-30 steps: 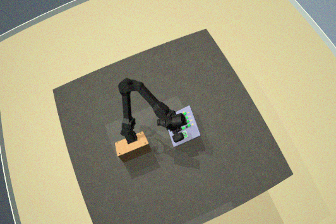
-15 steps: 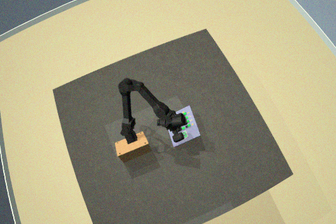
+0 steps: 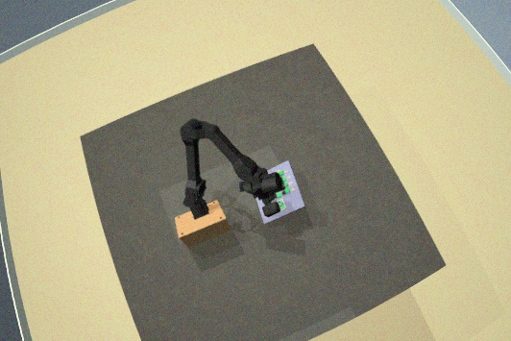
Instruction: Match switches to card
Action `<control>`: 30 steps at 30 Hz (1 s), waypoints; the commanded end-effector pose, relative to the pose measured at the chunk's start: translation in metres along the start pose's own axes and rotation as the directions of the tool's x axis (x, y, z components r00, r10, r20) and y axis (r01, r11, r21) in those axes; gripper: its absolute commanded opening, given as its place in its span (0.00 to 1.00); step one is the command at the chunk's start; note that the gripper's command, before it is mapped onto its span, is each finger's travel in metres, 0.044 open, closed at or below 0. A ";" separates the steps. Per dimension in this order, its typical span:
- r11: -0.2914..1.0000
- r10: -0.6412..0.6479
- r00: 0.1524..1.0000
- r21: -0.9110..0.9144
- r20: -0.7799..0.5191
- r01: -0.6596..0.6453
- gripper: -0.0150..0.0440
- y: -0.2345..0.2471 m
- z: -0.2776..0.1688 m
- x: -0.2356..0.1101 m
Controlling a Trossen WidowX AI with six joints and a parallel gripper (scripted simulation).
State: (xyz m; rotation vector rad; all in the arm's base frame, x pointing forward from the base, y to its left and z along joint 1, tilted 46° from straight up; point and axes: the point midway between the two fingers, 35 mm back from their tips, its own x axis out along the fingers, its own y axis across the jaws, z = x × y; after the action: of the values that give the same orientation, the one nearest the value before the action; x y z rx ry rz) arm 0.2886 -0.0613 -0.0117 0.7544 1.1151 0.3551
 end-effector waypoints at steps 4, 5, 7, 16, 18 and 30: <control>1.000 0.004 1.000 0.004 0.002 -0.004 0.25 0.000 0.000 0.001; 1.000 0.004 1.000 0.004 0.002 -0.004 0.25 0.000 0.000 0.001; 1.000 0.004 1.000 0.004 0.002 -0.004 0.25 0.000 0.000 0.002; 1.000 0.004 1.000 0.004 0.002 -0.004 0.25 0.001 0.000 0.003; 1.000 0.004 1.000 0.004 0.002 -0.004 0.25 0.001 0.000 0.003; 1.000 -0.004 1.000 0.001 -0.008 0.004 0.25 -0.002 0.002 -0.014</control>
State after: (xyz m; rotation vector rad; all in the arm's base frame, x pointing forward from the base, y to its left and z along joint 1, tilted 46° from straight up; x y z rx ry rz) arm 0.2876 -0.0591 -0.0124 0.7616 1.1263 0.3606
